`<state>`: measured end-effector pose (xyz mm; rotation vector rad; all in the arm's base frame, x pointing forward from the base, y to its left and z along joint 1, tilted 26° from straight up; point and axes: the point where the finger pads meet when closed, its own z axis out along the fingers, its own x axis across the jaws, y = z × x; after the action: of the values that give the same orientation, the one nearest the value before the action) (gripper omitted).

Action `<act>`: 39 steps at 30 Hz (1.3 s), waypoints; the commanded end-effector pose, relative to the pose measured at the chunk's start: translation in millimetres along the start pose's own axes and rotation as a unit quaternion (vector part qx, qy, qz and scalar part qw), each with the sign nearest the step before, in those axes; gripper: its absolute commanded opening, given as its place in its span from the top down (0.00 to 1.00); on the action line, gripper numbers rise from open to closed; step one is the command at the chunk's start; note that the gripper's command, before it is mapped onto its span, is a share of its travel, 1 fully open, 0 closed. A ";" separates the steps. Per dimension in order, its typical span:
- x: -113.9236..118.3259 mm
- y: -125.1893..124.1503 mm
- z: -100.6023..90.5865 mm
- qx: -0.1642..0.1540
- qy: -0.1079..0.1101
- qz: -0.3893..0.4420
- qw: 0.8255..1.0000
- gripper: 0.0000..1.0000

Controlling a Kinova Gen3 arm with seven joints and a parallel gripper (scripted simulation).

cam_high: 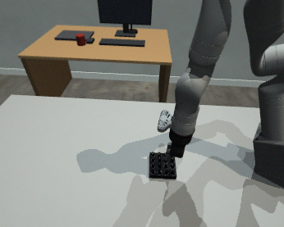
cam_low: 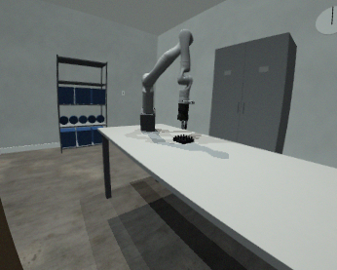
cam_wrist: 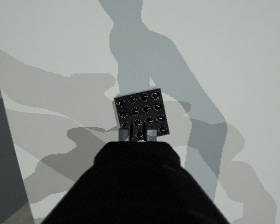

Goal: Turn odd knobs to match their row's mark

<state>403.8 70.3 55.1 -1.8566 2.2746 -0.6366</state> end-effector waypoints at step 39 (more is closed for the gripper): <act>-0.5 -0.2 3.5 0.000 0.000 0.000 1.000 0.54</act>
<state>404.7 71.6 52.7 -1.8611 2.2699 -0.6366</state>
